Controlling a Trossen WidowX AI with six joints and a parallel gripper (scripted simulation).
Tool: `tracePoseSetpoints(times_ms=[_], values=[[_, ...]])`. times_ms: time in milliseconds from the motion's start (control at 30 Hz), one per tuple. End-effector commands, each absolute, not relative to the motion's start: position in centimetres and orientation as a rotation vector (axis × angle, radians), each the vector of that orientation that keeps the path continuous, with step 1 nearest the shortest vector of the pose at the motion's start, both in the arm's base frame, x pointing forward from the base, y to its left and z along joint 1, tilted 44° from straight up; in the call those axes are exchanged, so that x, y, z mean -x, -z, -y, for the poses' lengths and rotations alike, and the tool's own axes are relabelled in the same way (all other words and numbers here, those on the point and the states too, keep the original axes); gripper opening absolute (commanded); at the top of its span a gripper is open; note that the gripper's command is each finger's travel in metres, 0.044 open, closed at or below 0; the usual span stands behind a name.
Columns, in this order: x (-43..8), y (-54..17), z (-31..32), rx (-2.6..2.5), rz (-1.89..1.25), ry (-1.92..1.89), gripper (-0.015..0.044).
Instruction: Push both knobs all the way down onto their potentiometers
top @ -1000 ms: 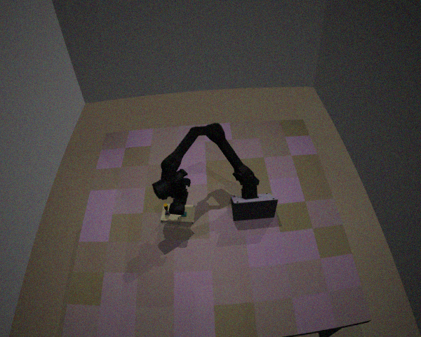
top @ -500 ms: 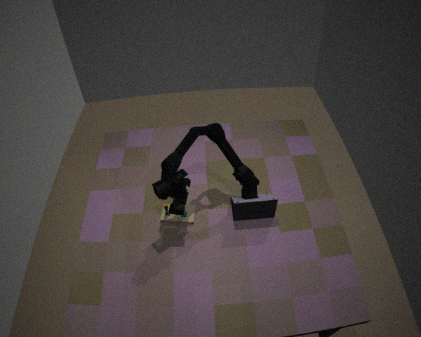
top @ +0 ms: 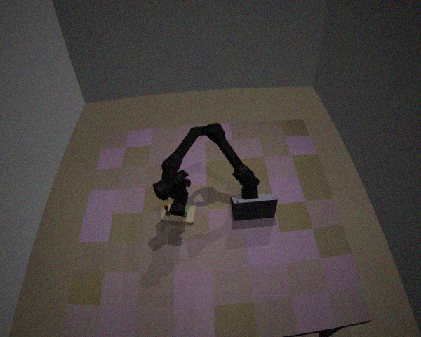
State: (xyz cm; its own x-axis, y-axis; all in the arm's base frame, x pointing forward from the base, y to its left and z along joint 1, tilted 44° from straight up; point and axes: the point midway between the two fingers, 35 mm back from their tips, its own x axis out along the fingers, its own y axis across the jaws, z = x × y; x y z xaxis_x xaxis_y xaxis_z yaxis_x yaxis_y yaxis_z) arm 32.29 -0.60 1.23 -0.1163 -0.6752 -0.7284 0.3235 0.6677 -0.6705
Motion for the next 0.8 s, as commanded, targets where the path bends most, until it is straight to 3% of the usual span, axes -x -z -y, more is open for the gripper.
tracePoseSetpoints(times_ms=[0,767], values=[[-32.29,-0.78,1.21,0.309,-1.454,0.878,0.0000],[-32.23,-0.40,1.57,0.310,-1.454,0.878,0.0000]])
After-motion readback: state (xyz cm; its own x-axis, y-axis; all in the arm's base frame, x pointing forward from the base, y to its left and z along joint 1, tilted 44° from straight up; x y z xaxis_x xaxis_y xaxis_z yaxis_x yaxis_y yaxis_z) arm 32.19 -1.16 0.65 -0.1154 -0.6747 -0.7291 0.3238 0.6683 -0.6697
